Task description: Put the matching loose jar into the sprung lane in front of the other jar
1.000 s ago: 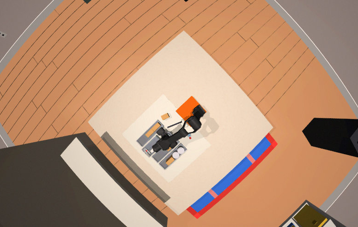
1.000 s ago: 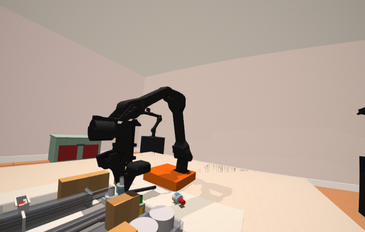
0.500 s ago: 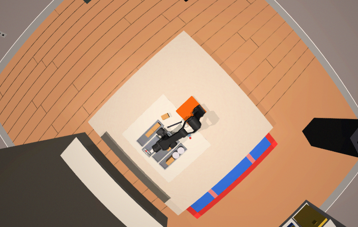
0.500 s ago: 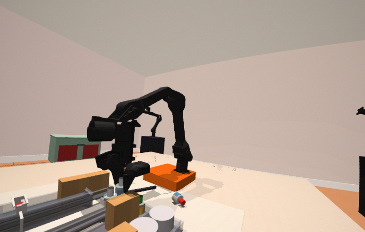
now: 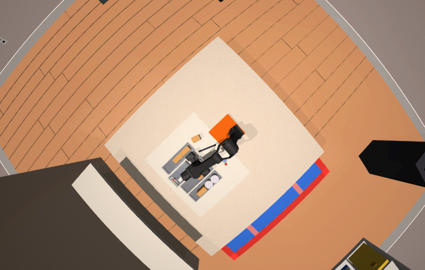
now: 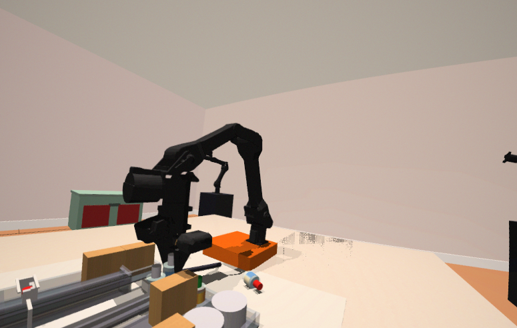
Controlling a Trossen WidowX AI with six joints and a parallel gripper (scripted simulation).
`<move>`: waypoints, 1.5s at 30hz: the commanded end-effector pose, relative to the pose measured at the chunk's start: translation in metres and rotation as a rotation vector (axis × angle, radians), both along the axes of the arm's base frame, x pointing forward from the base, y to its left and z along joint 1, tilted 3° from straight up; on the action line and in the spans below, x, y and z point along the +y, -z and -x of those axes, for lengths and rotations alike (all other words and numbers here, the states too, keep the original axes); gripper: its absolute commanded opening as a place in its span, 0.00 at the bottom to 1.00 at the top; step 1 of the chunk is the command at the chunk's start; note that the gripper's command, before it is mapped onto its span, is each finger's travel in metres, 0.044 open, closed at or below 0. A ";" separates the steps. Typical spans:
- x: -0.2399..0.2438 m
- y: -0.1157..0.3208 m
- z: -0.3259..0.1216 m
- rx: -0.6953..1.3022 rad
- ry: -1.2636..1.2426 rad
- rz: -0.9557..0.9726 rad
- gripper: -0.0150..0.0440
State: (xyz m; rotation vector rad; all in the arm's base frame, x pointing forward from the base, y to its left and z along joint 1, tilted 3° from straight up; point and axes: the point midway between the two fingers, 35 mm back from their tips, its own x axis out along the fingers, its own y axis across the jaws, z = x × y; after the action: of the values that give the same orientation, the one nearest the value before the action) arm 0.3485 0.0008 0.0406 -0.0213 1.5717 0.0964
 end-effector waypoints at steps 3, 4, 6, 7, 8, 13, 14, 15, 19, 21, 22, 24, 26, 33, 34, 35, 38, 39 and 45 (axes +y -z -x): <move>0.000 0.002 -0.004 -0.016 0.003 0.003 0.25; 0.000 0.003 -0.003 -0.016 0.003 0.003 0.25; 0.000 0.003 -0.003 -0.016 0.003 0.003 0.25; 0.000 0.004 -0.003 -0.016 0.003 0.003 0.25; 0.000 0.004 -0.003 -0.016 0.003 0.003 0.25; 0.000 0.006 -0.003 -0.016 0.003 0.003 0.25; 0.000 0.007 -0.003 -0.016 0.003 0.003 0.25; 0.000 0.007 -0.003 -0.016 0.003 0.003 0.25; 0.000 0.008 -0.002 -0.016 0.003 0.003 0.25; 0.000 0.009 -0.002 -0.016 0.003 0.003 0.25; 0.000 0.010 -0.002 -0.016 0.003 0.003 0.25; 0.000 0.010 -0.002 -0.016 0.003 0.003 0.25; 0.000 0.011 -0.002 -0.016 0.003 0.003 0.25; 0.000 0.014 -0.001 -0.016 0.003 0.003 0.25; 0.000 0.014 -0.001 -0.016 0.003 0.003 0.25; 0.000 0.015 -0.001 -0.016 0.003 0.003 0.25; 0.000 0.015 -0.001 -0.016 0.003 0.003 0.25; 0.000 0.015 -0.001 -0.016 0.003 0.003 0.25; 0.000 0.015 0.000 -0.016 0.003 0.003 0.25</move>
State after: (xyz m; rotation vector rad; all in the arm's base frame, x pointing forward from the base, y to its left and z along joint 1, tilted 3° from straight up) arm 0.3465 0.0012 0.0258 -0.0217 1.5659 0.0962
